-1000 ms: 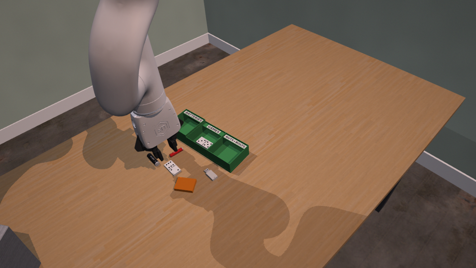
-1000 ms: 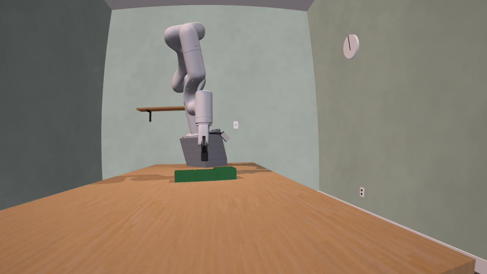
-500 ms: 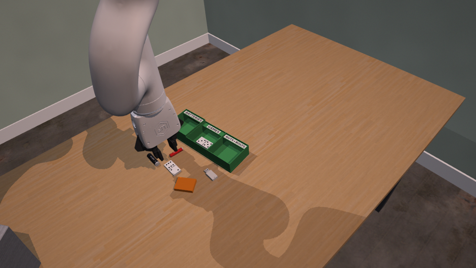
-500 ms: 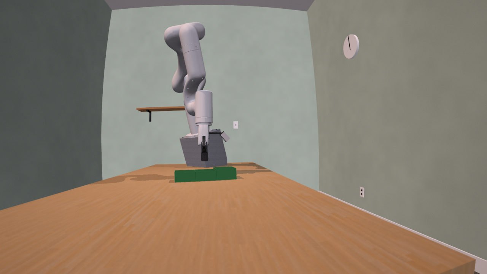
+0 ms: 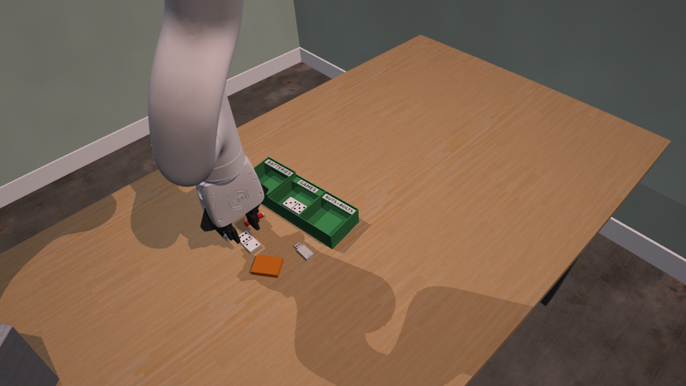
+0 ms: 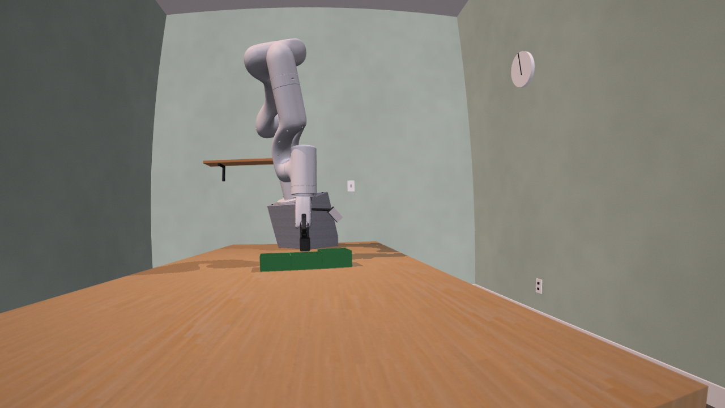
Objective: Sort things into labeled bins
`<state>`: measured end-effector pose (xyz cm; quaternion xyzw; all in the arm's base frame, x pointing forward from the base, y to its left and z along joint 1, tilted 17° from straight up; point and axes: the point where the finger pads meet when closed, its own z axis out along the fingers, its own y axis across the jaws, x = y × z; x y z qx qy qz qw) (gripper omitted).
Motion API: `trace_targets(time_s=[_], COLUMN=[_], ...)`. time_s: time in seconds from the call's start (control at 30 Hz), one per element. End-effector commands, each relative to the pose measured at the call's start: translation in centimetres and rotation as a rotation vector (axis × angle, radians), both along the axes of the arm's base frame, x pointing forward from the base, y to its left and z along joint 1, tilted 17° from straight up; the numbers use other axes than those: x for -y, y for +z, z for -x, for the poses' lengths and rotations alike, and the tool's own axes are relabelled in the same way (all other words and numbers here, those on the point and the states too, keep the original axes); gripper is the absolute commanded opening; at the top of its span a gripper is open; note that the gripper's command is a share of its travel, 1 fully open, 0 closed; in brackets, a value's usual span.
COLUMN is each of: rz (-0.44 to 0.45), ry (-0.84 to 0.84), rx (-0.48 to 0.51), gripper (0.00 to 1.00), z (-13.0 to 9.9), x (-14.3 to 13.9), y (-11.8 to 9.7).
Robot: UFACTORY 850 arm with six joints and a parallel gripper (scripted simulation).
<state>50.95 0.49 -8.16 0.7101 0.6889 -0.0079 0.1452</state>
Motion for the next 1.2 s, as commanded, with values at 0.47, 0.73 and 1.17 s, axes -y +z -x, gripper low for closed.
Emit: trace_targets(time_s=[0.47, 0.73, 1.17], rz=[-0.001, -0.001, -0.001], ry=[0.001, 0.001, 0.001], rx=[0.003, 0.003, 0.003], gripper=[0.41, 0.41, 0.00], z=[-0.7, -0.7, -0.7], x=[0.6, 0.7, 0.7], y=[-2.8, -3.0, -3.0])
